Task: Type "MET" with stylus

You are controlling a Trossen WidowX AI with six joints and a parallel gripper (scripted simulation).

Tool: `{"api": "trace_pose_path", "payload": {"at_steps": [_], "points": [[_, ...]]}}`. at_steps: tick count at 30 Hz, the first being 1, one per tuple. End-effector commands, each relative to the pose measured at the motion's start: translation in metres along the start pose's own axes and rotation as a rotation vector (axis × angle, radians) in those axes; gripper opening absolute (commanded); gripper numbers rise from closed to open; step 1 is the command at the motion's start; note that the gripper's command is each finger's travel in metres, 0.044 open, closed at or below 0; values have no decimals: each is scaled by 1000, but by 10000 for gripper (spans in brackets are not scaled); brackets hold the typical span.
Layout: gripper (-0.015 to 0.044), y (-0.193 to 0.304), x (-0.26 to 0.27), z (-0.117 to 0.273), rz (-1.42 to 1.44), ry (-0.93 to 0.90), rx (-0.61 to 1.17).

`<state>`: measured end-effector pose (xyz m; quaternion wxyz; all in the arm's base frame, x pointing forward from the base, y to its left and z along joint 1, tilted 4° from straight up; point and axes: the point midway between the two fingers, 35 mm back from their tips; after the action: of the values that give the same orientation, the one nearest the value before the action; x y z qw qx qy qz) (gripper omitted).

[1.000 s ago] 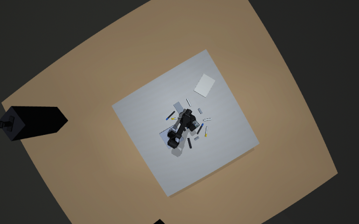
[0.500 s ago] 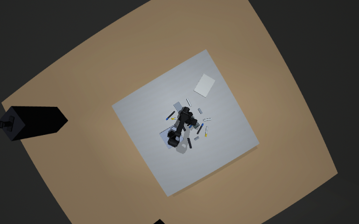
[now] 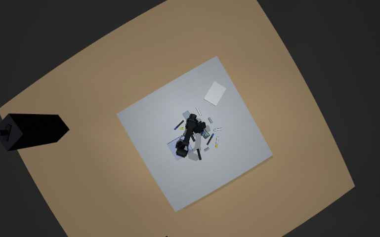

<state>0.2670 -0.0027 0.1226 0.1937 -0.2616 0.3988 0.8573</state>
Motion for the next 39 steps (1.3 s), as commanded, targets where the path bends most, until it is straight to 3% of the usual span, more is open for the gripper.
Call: {"api": "trace_pose_path", "payload": {"at_steps": [1,19,37,39], "points": [[0,-5,-5,6,138,38,-1],[0,-23,-17,32,795,190,53],[0,-43,2,12,802,191,54],[53,-44,3,10,802,191,54]]}}
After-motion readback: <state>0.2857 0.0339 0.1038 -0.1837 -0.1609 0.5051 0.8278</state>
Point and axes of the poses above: the point midway between the two fingers, 35 mm back from their tips, its own z axis back along the fingers, its own x axis across the jaws, y = z × x, and after that the axes turned 3 degrees about -z, right-handed
